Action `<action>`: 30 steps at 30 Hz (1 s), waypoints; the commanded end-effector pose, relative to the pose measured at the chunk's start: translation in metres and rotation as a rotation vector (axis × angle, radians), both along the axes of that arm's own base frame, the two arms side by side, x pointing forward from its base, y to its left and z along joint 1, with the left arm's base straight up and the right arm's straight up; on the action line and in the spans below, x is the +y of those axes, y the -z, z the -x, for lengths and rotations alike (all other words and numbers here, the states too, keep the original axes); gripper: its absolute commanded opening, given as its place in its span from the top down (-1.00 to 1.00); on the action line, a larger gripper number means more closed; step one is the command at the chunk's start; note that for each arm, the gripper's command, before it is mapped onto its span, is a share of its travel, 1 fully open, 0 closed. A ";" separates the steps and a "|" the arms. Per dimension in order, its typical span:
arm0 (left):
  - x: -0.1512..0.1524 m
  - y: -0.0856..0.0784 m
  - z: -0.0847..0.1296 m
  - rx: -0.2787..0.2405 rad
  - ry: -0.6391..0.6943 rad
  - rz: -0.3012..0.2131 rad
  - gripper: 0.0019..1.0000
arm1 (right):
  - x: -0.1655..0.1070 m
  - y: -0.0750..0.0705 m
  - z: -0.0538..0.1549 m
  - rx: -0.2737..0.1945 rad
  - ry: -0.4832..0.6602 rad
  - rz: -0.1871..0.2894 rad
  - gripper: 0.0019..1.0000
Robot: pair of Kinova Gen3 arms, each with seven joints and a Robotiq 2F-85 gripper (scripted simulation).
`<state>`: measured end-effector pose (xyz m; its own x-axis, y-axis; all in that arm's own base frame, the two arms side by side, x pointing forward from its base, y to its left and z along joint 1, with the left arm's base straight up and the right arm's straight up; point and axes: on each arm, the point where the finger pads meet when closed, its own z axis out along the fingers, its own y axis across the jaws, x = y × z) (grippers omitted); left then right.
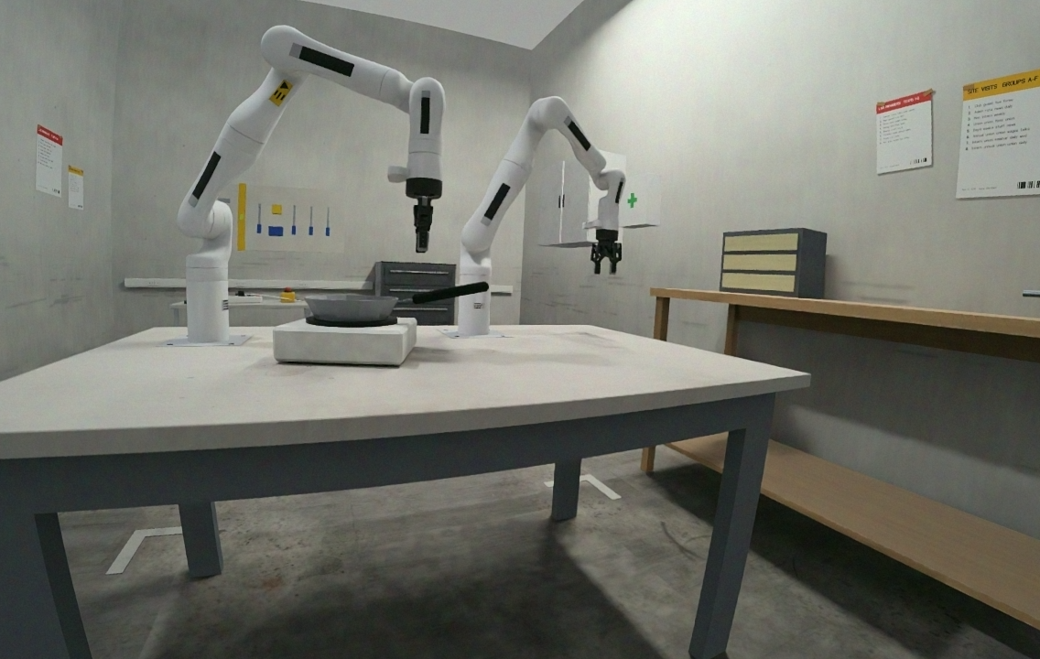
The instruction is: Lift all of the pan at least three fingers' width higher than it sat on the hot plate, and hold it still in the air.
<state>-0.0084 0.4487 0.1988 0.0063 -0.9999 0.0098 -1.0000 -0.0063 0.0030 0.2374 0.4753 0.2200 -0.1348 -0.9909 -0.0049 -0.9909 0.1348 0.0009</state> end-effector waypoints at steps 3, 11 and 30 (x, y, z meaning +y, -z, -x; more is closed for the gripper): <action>0.001 -0.001 0.000 0.000 0.000 -0.003 -1.00 | 0.000 0.014 0.000 -0.004 0.007 0.003 -1.00; 0.001 -0.001 0.000 0.000 0.000 -0.003 -1.00 | -0.001 0.049 0.001 -0.001 0.005 0.002 -1.00; 0.001 -0.001 0.000 0.000 0.000 -0.003 -1.00 | -0.004 0.099 0.002 0.001 0.004 0.012 -1.00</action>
<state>-0.0084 0.4487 0.1988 0.0063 -0.9999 0.0098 -1.0000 -0.0063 0.0030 0.2347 0.4717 0.1244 -0.1310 -0.9914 0.0059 -0.9914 0.1310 0.0070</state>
